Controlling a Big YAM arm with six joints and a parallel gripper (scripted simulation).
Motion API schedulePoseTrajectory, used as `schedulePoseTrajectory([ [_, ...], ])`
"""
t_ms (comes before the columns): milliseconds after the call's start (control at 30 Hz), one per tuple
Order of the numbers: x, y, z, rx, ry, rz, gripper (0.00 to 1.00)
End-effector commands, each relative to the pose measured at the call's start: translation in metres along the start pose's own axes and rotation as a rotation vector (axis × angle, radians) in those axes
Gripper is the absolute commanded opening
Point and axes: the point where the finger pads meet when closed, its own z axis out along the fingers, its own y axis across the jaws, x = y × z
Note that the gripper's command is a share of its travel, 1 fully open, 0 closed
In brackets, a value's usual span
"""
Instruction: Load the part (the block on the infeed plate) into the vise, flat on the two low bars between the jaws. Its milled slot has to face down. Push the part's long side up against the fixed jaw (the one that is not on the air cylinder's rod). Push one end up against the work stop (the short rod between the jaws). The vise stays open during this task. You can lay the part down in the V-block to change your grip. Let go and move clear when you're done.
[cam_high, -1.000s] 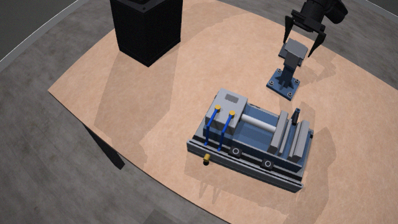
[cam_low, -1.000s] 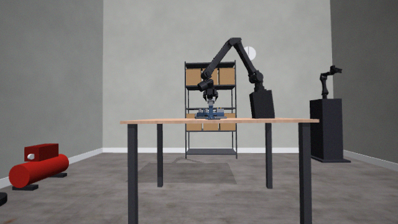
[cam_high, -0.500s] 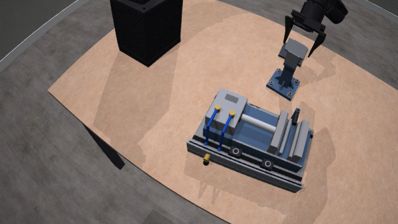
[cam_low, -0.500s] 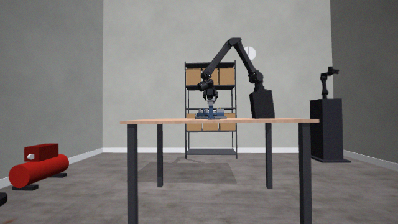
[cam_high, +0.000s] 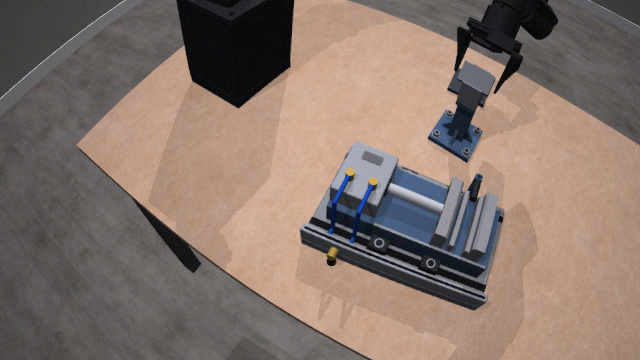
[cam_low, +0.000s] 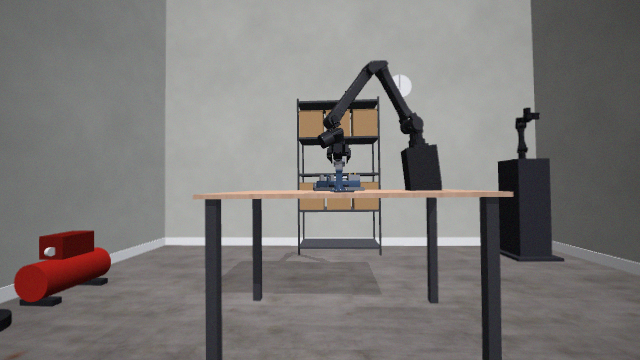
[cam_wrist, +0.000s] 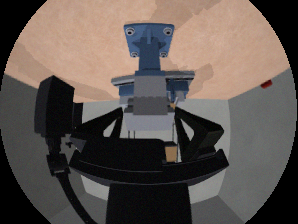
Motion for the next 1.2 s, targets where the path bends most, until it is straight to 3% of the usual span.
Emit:
schedulePoseTrajectory([
  [0,0.0053,-0.0123,-0.0054,0.011,-0.024,0.023,0.81],
  [500,0.0089,-0.0081,-0.0052,0.011,-0.061,0.022,0.81],
  [533,0.0016,-0.0114,-0.006,0.016,-0.065,0.016,0.81],
  [1167,0.0091,-0.0081,-0.0051,0.014,-0.165,0.021,0.81],
])
